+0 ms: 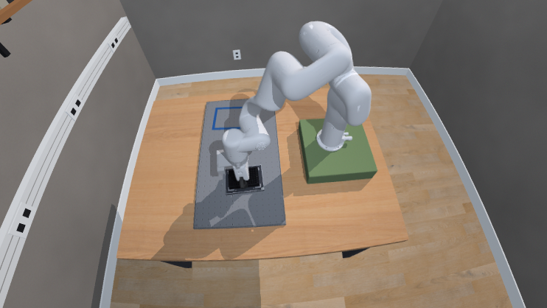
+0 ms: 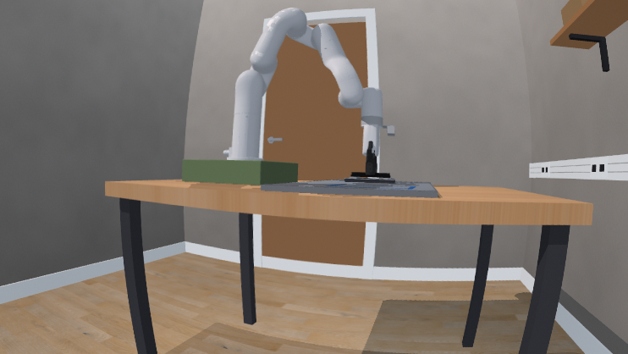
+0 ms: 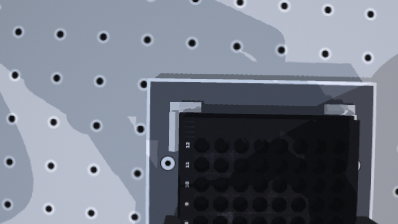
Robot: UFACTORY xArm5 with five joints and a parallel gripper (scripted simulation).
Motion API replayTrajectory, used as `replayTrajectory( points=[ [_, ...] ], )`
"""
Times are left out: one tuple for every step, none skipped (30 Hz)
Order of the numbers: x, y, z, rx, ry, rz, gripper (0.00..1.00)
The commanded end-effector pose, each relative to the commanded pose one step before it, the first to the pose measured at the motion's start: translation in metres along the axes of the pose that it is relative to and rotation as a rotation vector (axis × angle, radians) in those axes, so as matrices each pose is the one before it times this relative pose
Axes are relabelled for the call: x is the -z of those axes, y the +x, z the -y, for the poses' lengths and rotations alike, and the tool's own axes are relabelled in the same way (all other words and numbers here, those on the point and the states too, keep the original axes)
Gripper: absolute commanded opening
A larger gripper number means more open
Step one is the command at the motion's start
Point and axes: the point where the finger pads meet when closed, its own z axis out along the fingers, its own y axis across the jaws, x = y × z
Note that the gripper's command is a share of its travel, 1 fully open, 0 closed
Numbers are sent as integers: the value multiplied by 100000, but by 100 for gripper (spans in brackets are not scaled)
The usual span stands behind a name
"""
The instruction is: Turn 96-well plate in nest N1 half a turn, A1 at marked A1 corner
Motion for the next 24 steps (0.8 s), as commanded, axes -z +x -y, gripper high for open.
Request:
replayTrajectory(
  points=[
    [49,138,42,0,-378,-490,0],
    [-17,0,0,0,0,0,0],
    [-17,0,0,0,0,0,0],
    [-17,0,0,0,0,0,0],
    [-17,0,0,0,0,0,0],
    [-17,0,0,0,0,0,0],
    [-17,0,0,0,0,0,0],
    [-17,0,0,0,0,0,0],
    [-17,0,0,0,0,0,0],
    [-17,0,0,0,0,0,0],
    [-17,0,0,0,0,0,0],
    [-17,0,0,0,0,0,0],
    [-17,0,0,0,0,0,0],
    [0,0,0,0,0,0,0],
    [0,0,0,0,0,0,0],
    [-17,0,0,0,0,0,0],
    [-17,0,0,0,0,0,0],
    [-17,0,0,0,0,0,0],
    [-17,0,0,0,0,0,0],
    [-17,0,0,0,0,0,0],
    [0,0,0,0,0,0,0],
    [-66,0,0,0,0,0,100],
    [0,0,0,0,0,0,100],
    [0,0,0,0,0,0,100]
  ],
)
